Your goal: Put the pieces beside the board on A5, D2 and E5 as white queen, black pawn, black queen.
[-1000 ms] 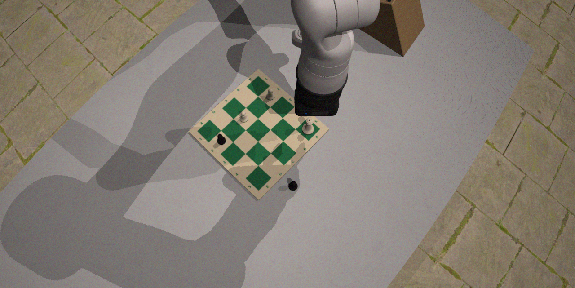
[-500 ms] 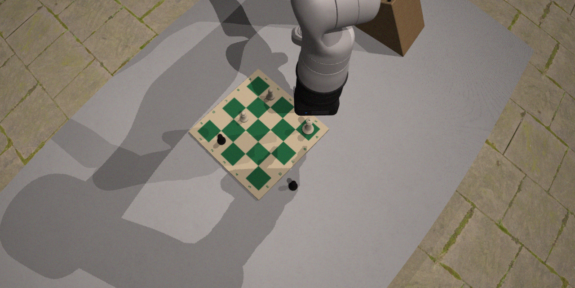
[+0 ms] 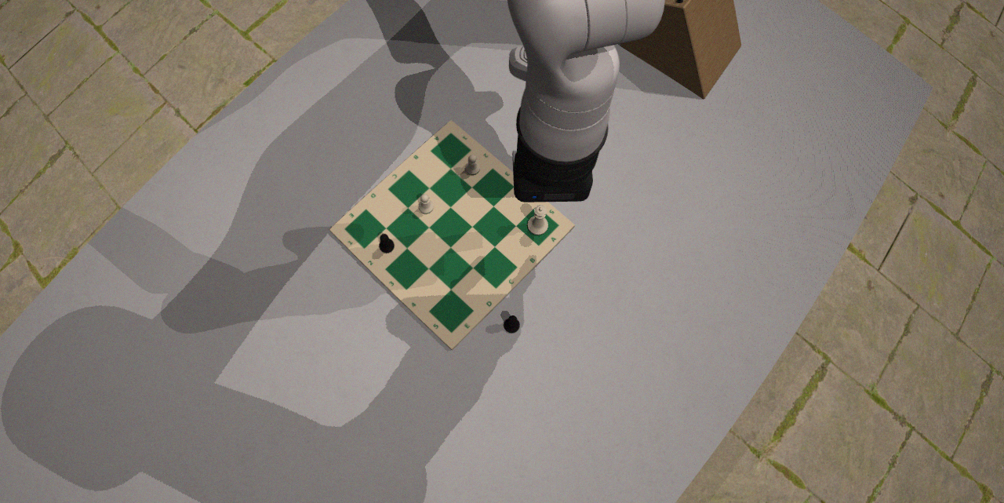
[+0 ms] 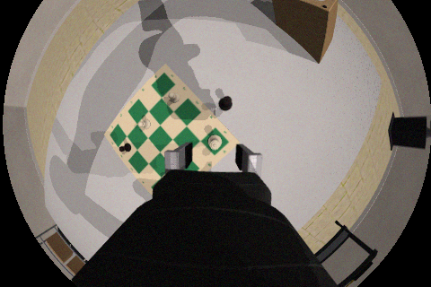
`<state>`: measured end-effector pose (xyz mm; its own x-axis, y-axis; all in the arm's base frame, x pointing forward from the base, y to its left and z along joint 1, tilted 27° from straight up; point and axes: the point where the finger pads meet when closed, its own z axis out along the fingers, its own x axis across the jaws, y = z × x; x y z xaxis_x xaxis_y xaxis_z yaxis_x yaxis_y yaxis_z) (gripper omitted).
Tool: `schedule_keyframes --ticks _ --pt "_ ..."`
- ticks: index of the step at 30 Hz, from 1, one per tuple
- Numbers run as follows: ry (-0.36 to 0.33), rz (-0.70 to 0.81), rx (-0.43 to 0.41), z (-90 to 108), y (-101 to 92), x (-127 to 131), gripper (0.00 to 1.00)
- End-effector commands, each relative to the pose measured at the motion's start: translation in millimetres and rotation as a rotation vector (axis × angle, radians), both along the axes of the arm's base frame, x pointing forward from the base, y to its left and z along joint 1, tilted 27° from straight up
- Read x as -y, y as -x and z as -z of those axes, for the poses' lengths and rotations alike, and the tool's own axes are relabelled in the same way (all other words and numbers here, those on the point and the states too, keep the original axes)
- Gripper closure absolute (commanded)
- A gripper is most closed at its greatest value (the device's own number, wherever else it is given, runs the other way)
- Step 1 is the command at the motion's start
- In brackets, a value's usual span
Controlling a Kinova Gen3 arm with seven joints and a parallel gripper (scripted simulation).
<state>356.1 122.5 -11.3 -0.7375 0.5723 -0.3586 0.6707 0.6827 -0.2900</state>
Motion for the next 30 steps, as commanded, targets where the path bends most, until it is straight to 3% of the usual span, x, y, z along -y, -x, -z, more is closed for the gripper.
schedule_keyframes --ticks 1,18,30 --pt "-0.001 -0.001 0.001 -0.4 -0.3 -0.7 0.00" --pt "0.008 -0.064 -0.035 0.3 -2.2 0.2 0.00" --pt "0.029 -0.227 -0.126 2.3 -7.6 1.9 0.00"
